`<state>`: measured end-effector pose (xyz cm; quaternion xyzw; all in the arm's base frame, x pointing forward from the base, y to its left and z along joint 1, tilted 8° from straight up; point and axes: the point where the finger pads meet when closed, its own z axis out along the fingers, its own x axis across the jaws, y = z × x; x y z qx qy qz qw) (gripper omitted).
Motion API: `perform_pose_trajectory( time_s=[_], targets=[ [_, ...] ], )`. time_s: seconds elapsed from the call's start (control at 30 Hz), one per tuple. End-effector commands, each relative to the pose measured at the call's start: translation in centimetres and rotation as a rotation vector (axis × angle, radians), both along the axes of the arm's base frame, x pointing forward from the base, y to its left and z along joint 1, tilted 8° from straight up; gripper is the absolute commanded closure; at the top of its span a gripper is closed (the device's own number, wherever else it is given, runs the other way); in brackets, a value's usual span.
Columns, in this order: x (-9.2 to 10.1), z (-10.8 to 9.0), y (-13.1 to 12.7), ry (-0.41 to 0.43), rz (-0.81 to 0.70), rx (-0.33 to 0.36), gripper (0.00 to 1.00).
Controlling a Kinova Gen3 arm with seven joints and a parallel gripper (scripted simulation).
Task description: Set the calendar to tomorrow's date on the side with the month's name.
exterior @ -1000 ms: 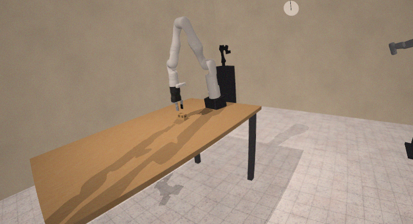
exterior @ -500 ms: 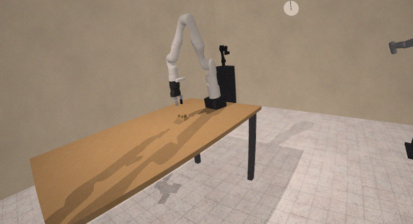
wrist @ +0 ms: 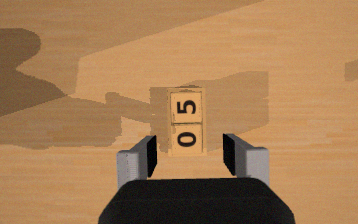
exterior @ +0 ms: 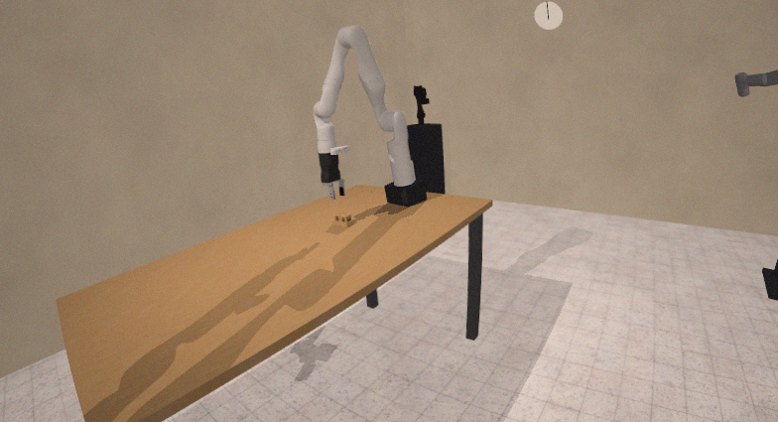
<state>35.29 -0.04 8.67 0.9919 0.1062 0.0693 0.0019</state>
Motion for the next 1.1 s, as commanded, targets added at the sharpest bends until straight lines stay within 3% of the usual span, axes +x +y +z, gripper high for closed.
perform_pose_trajectory(
  time_s=[0.0, 0.47, 0.87, 1.07],
  targets=[
    [-0.1, 0.1, 0.0, 0.003, -0.002, 0.000, 0.00],
    [0.0, 1.5, 0.0, -0.004, -0.002, 0.001, 0.00],
    [-0.7, 6.3, -0.1, -0.003, -0.004, -0.001, 0.00],
    [-0.9, 7.2, 0.0, -0.003, -0.001, 0.002, 0.00]
  ],
)
